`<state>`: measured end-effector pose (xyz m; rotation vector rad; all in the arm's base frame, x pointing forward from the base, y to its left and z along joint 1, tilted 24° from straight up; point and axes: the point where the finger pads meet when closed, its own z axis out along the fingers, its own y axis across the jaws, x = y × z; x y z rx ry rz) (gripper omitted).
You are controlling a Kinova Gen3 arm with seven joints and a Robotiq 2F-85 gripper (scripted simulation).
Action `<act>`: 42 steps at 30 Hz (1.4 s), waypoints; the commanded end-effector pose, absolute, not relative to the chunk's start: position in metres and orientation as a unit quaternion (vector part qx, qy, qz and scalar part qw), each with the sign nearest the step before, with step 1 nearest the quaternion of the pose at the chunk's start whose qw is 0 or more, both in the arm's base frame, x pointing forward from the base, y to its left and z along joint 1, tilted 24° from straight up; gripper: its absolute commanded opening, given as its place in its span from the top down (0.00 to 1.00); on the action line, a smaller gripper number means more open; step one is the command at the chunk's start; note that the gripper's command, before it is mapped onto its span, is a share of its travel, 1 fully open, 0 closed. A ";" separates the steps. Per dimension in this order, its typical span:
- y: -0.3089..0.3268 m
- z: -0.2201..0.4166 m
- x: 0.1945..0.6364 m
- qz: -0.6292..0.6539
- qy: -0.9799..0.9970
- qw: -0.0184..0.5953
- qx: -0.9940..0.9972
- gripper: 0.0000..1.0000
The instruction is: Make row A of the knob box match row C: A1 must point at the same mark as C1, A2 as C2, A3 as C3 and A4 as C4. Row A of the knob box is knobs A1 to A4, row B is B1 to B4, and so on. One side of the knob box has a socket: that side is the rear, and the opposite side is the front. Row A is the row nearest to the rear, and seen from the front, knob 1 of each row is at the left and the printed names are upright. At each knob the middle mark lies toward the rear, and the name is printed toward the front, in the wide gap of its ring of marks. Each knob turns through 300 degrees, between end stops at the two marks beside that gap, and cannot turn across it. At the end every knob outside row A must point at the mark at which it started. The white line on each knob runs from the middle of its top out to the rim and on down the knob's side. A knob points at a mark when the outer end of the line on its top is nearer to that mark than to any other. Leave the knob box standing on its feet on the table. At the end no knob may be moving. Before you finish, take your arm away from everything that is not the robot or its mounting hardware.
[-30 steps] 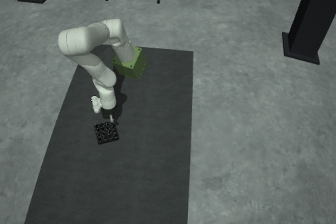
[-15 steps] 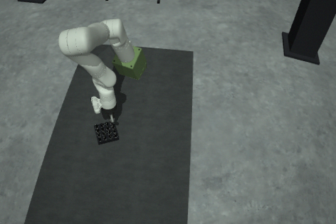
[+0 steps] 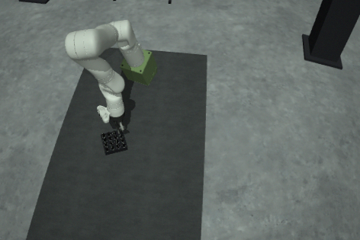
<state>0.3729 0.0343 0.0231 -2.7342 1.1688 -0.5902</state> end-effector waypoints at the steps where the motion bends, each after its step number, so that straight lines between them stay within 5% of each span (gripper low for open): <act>1: 0.035 0.024 0.375 -0.198 0.354 0.049 -0.913 0.92; 42: 0.036 0.025 0.378 -0.206 -0.071 -0.040 -0.975 0.92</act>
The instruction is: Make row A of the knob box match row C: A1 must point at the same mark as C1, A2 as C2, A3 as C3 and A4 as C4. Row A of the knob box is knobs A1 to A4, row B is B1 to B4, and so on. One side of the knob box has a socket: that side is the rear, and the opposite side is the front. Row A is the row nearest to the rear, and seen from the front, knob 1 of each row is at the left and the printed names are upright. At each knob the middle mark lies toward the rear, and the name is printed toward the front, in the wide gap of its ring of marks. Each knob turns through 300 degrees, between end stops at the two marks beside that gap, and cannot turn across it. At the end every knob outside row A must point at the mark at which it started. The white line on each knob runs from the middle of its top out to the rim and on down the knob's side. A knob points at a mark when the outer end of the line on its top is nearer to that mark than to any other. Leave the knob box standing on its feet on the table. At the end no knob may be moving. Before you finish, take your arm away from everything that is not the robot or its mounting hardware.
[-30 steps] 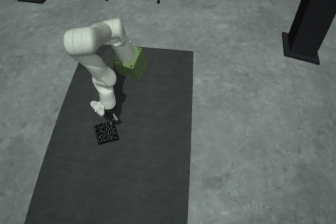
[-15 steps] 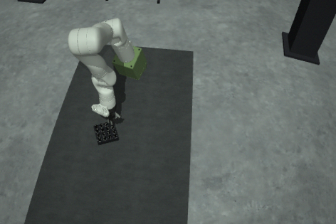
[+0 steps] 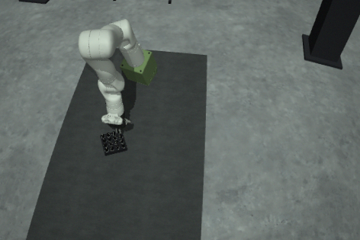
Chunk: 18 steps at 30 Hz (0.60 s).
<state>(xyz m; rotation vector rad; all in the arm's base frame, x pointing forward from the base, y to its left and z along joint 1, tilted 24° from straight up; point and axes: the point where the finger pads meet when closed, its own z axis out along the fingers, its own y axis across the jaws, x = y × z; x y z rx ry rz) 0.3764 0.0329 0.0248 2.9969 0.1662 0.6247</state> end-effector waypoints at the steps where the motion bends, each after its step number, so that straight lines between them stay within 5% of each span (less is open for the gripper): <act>1: 0.036 0.025 0.378 0.205 0.083 0.043 0.974 0.92; 18: 0.036 0.025 0.377 0.196 0.225 0.072 0.952 0.92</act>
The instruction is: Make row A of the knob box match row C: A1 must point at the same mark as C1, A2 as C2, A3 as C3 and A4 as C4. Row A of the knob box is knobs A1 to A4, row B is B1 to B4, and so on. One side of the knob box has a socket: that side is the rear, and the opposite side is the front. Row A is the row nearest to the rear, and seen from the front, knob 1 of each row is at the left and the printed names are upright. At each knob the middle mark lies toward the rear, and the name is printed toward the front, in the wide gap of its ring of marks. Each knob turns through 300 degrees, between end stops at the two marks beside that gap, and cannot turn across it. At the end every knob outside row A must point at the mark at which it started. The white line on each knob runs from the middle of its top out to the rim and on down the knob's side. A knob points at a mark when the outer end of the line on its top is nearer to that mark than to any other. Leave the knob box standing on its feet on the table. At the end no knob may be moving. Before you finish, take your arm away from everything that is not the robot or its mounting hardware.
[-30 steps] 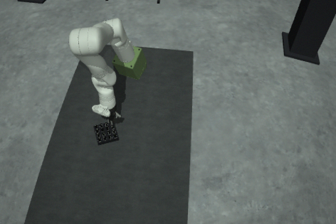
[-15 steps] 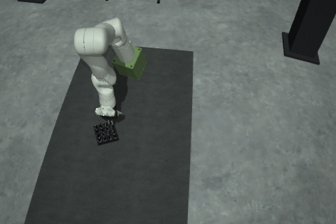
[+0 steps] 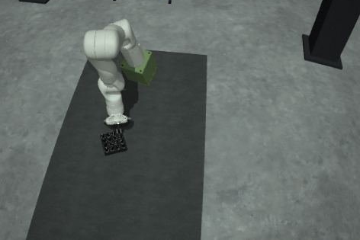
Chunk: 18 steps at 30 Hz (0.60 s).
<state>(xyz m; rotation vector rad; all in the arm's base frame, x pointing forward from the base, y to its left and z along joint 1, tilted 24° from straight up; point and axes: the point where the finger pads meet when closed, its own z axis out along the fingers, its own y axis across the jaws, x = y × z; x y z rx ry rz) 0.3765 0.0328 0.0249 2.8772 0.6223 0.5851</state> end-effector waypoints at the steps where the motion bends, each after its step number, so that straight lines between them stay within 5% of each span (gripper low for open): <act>1: 0.036 0.025 0.377 0.195 0.232 0.073 0.950 0.92; 18: 0.036 0.025 0.377 0.190 0.293 0.086 0.933 0.92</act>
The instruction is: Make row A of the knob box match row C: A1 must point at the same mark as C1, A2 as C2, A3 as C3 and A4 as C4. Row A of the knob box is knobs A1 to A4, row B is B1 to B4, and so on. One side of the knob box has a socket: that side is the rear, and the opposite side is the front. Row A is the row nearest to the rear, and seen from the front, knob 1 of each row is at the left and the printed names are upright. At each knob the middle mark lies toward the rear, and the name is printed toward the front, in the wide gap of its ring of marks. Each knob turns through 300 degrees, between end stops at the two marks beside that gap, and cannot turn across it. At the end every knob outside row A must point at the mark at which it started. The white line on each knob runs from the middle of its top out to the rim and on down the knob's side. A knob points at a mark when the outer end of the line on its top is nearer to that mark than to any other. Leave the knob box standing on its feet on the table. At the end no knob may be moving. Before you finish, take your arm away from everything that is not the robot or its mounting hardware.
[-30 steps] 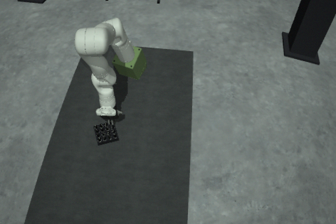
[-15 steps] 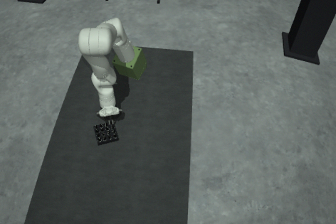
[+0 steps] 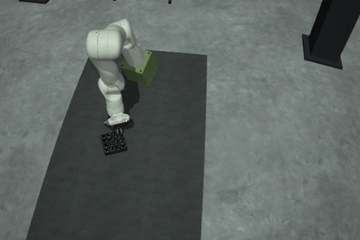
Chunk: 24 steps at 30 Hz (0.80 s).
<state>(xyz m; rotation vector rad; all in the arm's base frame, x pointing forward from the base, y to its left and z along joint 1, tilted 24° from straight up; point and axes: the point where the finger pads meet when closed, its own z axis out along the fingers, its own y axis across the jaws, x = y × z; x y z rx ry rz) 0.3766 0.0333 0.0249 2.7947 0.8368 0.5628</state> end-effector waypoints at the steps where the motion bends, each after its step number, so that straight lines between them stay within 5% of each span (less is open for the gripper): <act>1: 0.036 0.025 0.377 0.190 0.294 0.086 0.933 0.92; 23: 0.036 0.025 0.377 0.189 0.300 0.087 0.931 0.92; 24: 0.036 0.025 0.377 0.189 0.300 0.087 0.931 0.81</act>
